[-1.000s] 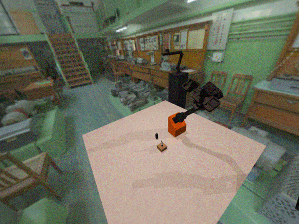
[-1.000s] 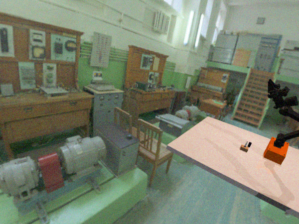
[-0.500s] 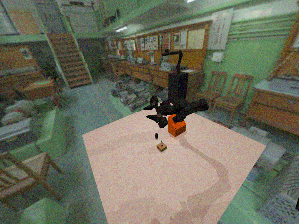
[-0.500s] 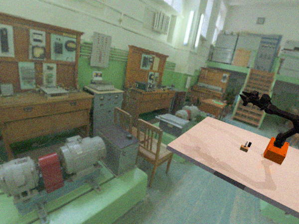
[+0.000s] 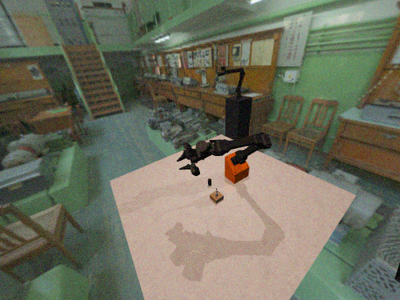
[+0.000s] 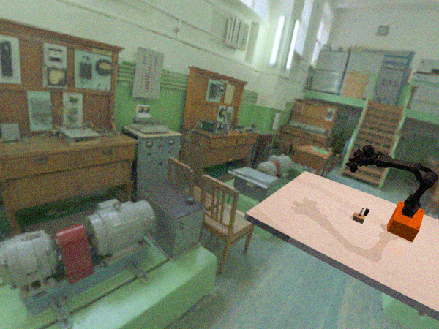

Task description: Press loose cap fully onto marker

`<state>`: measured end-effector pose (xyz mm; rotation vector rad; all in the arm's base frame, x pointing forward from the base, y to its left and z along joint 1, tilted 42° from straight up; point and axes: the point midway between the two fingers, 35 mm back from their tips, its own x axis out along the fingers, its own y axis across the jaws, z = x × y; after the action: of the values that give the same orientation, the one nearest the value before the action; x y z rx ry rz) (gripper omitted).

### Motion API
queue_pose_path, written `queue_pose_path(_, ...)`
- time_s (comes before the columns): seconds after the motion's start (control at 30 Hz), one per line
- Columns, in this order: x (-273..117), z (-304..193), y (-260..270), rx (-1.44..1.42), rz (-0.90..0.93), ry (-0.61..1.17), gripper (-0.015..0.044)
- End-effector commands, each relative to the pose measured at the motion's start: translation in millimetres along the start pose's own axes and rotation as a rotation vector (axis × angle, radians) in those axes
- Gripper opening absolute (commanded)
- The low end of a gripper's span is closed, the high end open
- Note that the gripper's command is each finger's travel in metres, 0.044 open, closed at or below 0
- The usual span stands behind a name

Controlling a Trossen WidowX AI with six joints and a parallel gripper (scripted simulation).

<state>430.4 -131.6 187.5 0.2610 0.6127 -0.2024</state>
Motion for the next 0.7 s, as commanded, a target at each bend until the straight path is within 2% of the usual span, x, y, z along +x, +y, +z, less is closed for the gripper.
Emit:
queue_pose_path(0.0, 18, -70, -17, 0.053, 0.031, 0.238, 0.0235)
queue_pose_path(0.23, 16, -183, -32, 0.216, 0.107, 0.622, 0.0235)
queue_pose_path(0.5, -33, -291, -20, 0.538, 0.242, 1.055, 0.0235)
queue_pose_path(0.57, -46, -306, -15, 0.617, 0.272, 1.132, 0.0235)
queue_pose_path(0.67, -48, -307, -14, 0.628, 0.276, 1.141, 0.0235)
